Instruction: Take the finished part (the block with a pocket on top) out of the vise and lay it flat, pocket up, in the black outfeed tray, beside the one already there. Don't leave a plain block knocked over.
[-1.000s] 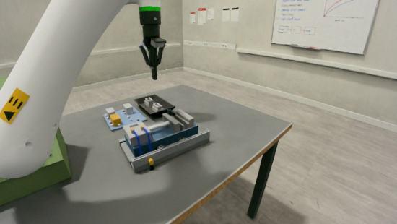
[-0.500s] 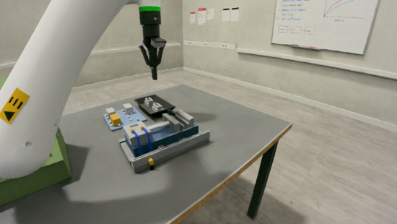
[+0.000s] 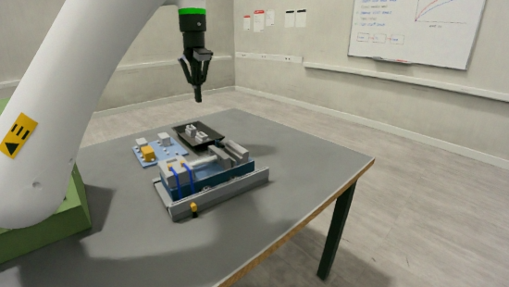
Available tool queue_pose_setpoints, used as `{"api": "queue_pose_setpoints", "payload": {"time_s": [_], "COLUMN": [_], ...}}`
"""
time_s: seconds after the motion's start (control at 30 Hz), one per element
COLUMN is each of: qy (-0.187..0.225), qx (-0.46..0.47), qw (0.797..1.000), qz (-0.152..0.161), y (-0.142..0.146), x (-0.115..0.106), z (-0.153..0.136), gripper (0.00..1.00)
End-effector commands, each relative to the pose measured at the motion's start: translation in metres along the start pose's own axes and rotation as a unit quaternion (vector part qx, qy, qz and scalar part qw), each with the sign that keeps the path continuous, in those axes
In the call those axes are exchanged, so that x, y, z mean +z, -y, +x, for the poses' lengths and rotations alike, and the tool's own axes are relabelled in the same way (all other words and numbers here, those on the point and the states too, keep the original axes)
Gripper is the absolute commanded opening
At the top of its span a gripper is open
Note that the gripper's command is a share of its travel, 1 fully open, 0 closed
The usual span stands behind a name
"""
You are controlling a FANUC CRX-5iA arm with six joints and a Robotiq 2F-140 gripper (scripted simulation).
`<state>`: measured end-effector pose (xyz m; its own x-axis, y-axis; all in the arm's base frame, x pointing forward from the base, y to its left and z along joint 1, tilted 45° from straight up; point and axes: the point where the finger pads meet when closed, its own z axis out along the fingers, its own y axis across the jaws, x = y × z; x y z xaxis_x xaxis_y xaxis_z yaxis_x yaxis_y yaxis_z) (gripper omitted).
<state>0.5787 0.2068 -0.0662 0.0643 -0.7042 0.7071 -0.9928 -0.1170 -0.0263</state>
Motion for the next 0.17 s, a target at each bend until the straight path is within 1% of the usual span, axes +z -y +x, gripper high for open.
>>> {"api": "queue_pose_setpoints", "payload": {"time_s": [0.0, 0.13], "qy": [0.0, 0.0], "qx": [0.0, 0.0], "qw": [1.0, 1.0], "qz": [0.001, 0.001], "y": [0.0004, 0.0004], "x": [-0.0011, -0.0011], "z": [-0.0002, -0.0002], "gripper": [0.1, 0.1]}}
